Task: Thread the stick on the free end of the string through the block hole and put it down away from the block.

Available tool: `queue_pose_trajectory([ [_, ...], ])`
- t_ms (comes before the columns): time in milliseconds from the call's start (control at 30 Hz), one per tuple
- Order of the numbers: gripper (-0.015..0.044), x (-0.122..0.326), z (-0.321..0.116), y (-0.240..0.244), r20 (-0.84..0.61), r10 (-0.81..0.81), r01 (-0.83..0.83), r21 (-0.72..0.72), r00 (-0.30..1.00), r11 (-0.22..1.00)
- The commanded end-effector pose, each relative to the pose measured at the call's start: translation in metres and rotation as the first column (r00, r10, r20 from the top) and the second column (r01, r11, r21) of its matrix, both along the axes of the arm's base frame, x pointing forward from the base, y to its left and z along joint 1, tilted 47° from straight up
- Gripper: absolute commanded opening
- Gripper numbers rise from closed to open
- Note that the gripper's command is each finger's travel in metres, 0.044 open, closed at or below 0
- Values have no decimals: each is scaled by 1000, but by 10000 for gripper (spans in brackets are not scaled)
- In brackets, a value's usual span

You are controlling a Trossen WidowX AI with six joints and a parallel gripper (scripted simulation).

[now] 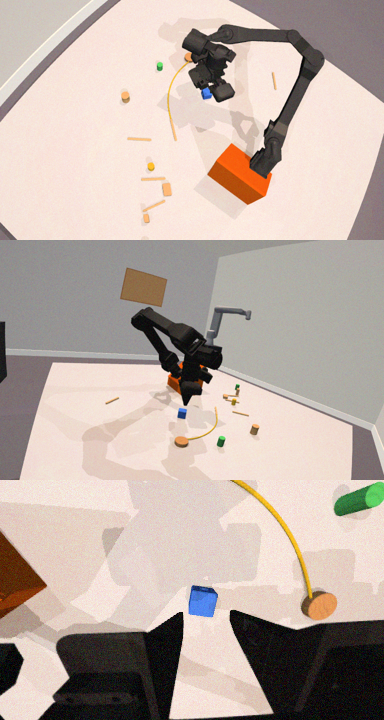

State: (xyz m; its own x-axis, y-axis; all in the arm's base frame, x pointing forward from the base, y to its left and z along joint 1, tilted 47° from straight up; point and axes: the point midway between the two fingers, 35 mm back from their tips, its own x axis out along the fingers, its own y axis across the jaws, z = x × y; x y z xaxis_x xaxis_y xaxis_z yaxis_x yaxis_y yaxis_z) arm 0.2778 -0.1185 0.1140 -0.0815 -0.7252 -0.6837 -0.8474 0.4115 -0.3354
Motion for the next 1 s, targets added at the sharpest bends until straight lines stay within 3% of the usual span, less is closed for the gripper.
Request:
queue_pose_trajectory([
  [0, 157, 0, 0, 0, 0, 0, 0, 0, 1000, 1000],
  [200, 0, 0, 0, 0, 0, 0, 0, 0, 1000, 1000],
  [667, 0, 0, 0, 0, 0, 0, 0, 0, 1000, 1000],
  [733, 53, 5, -6, 6, -62, 61, -60, 12, 996, 998],
  [800, 105, 18, -25, 23, -231, 231, -222, 62, 945, 973],
  [967, 236, 40, -78, 71, -568, 597, -540, 291, 566, 790],
])
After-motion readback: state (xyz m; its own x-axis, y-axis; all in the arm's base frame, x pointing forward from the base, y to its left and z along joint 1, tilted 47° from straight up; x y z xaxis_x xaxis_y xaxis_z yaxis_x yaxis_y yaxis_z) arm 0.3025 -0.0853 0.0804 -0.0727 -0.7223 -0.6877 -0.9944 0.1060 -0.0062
